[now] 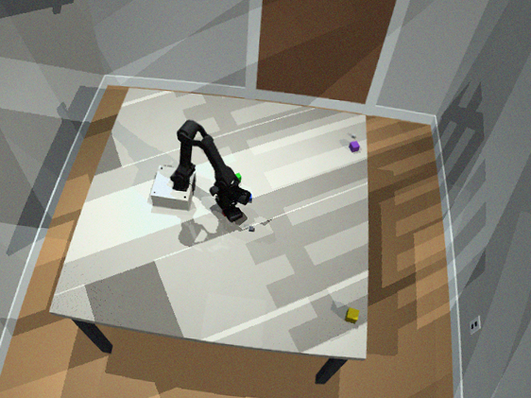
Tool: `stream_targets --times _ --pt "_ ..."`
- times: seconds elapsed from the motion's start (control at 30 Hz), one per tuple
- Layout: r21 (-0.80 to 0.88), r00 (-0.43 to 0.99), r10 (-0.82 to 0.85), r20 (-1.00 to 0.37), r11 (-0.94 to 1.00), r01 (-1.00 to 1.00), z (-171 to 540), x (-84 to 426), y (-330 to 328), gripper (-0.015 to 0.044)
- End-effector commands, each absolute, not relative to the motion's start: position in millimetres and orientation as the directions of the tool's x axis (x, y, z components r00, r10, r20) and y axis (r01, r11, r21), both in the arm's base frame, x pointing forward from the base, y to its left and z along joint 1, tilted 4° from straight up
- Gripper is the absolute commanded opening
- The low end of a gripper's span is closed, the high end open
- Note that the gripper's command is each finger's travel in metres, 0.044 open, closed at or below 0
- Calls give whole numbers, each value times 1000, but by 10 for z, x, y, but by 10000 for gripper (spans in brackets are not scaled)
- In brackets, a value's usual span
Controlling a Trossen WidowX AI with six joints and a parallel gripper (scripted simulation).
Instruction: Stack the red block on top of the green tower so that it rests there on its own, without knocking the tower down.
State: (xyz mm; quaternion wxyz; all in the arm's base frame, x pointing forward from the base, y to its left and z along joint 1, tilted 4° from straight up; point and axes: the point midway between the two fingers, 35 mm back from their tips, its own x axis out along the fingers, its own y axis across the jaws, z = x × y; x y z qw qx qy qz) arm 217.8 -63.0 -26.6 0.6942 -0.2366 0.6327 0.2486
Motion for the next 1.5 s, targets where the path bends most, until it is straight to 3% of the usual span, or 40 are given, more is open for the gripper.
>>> stream_targets --times 0.0,0.87,1.47 --pt "-16 73 40 -996 767 -641 -258 2173 -637 6" --pt "-17 74 40 -996 767 -641 881 2101 -679 0" --pt "-16 73 41 -996 767 -641 932 2250 -423 0"
